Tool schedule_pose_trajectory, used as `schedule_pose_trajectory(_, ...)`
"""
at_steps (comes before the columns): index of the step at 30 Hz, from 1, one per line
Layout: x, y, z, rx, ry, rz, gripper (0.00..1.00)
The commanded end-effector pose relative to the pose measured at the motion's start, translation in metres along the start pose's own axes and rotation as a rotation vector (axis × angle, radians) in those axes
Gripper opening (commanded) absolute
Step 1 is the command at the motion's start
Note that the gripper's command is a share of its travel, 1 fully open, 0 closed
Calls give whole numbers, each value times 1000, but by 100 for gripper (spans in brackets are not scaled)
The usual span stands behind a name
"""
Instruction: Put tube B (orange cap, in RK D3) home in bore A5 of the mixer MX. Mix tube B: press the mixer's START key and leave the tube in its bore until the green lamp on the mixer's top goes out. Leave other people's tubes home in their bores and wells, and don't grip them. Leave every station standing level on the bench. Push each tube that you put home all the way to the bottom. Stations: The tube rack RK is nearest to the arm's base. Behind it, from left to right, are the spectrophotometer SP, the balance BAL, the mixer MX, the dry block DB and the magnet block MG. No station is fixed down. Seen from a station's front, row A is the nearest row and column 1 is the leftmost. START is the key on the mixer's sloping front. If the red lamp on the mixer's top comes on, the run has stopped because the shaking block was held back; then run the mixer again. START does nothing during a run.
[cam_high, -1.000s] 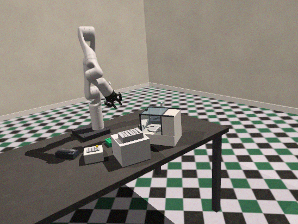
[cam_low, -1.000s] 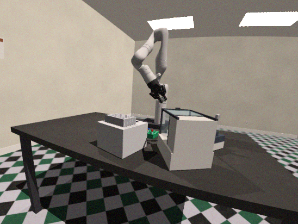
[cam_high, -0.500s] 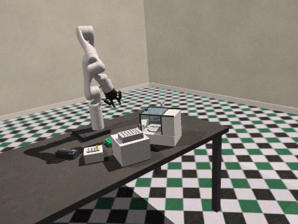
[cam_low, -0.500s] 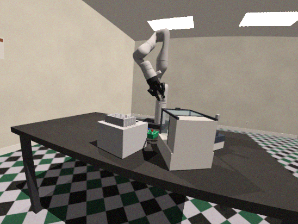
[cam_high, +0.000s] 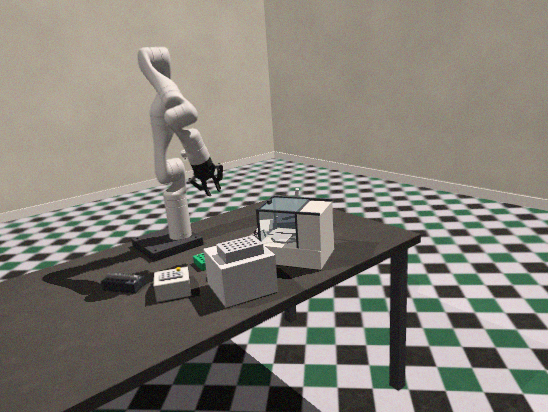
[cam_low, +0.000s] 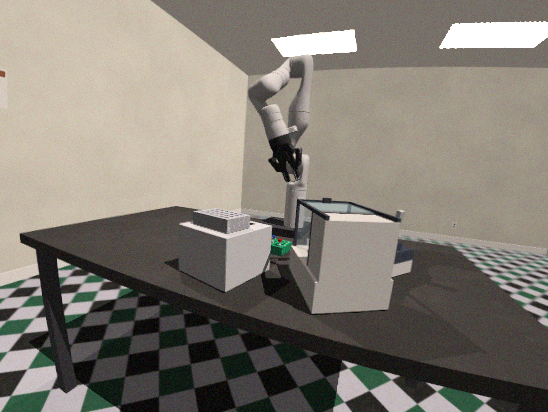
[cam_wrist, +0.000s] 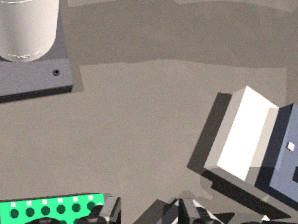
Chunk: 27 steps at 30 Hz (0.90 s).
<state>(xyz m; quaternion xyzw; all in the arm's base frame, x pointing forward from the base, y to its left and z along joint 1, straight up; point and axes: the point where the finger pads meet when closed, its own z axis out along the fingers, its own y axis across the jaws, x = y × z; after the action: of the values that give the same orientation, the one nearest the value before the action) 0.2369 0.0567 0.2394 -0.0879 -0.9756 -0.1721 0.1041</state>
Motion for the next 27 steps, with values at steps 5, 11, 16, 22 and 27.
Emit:
schedule_pose_trajectory(5,-5,-2,-9,49,-29,-32,42)
schedule_pose_trajectory(11,-8,-4,-15,79,-47,-52,42)
schedule_pose_trajectory(16,-11,-6,-22,117,-68,-77,42)
schedule_pose_trajectory(22,-15,-8,-30,162,-95,-106,42)
schedule_pose_trajectory(27,-18,-9,-34,185,-108,-121,42)
